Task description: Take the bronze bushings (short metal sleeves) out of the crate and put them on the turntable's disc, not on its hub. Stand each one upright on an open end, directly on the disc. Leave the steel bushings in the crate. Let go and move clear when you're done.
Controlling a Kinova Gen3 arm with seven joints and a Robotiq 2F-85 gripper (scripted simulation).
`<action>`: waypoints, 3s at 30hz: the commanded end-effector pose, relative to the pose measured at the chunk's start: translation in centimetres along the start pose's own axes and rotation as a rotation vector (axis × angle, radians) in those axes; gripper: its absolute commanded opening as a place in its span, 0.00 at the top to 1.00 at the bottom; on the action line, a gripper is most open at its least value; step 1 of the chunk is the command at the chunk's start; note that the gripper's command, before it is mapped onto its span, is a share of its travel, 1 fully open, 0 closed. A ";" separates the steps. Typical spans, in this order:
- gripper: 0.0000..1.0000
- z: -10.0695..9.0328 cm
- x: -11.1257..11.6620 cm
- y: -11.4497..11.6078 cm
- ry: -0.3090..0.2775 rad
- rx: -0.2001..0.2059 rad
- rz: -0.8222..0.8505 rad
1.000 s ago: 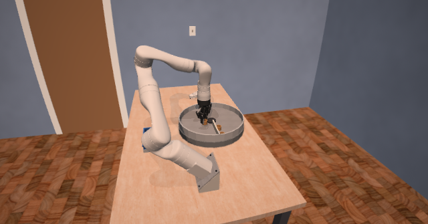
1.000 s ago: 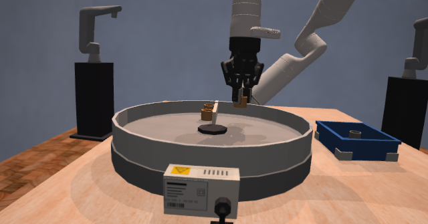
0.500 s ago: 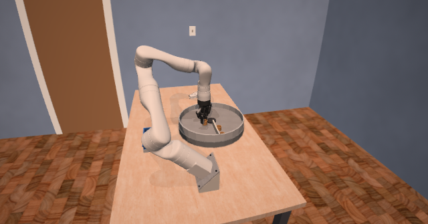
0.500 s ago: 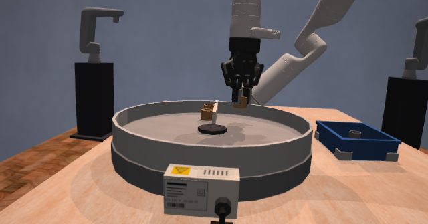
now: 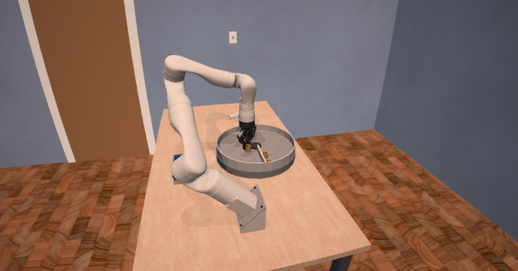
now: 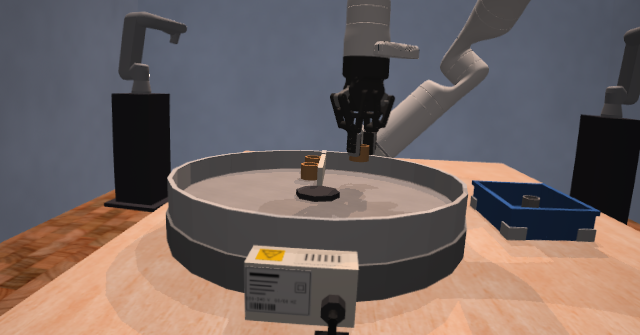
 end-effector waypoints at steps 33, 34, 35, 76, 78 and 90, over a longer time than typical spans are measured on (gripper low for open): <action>1.00 3.1 0.0 0.0 0.000 -0.002 0.000; 1.00 3.1 0.0 0.0 0.000 -0.002 0.000; 1.00 3.2 0.0 0.0 0.000 -0.002 0.000; 1.00 3.2 0.0 0.0 0.000 -0.002 0.000; 1.00 3.2 0.0 0.0 0.000 -0.002 0.000; 1.00 3.5 0.0 0.0 0.000 -0.002 0.000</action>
Point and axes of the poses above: the point where the finger pads meet when closed, its own z axis out along the fingers, its own y axis across the jaws, x = y × z, the point moved 1 cm from there along -z, back along the fingers, and after that the axes turned 14 degrees about -z, right-handed, at the moved point
